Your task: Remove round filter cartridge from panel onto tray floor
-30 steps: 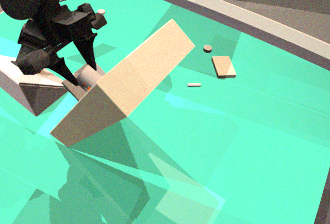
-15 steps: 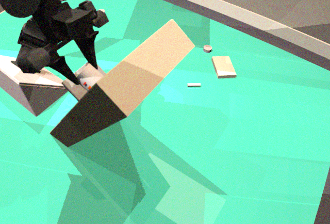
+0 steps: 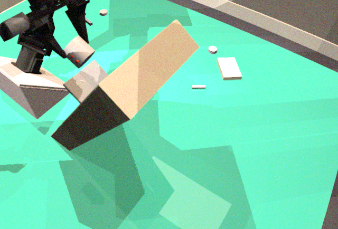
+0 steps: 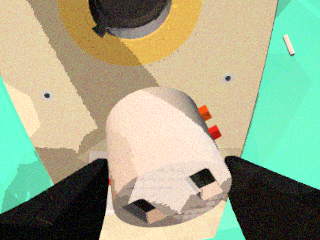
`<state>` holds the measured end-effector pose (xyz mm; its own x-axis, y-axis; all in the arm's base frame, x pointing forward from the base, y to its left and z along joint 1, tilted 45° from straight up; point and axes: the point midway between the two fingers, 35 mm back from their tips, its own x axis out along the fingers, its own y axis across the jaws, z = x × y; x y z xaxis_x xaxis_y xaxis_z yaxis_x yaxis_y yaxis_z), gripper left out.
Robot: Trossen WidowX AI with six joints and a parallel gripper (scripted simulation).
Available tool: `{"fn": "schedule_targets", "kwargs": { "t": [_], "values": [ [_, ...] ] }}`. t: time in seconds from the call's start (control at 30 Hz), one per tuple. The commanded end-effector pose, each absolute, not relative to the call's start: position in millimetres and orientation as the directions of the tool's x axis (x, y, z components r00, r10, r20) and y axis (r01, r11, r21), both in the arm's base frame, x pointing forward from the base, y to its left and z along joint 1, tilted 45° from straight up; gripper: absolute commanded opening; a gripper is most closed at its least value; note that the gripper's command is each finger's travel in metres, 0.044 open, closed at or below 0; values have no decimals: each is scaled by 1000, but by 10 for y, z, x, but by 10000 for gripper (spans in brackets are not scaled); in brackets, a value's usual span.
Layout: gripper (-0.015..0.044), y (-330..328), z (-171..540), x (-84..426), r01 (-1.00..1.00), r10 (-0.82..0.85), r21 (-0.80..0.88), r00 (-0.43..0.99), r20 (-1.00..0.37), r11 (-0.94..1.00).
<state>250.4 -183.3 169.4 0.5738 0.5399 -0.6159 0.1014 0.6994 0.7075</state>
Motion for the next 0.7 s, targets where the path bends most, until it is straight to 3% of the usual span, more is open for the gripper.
{"fn": "schedule_targets", "kwargs": {
  "t": [0.0, 0.67],
  "values": [
    [0, -1977, 1854, 2374, 130, 516, 704, 591, -621, 698],
    [0, -2480, 1356, 2400, 39, 562, 692, 553, -616, 721]
  ]
}}
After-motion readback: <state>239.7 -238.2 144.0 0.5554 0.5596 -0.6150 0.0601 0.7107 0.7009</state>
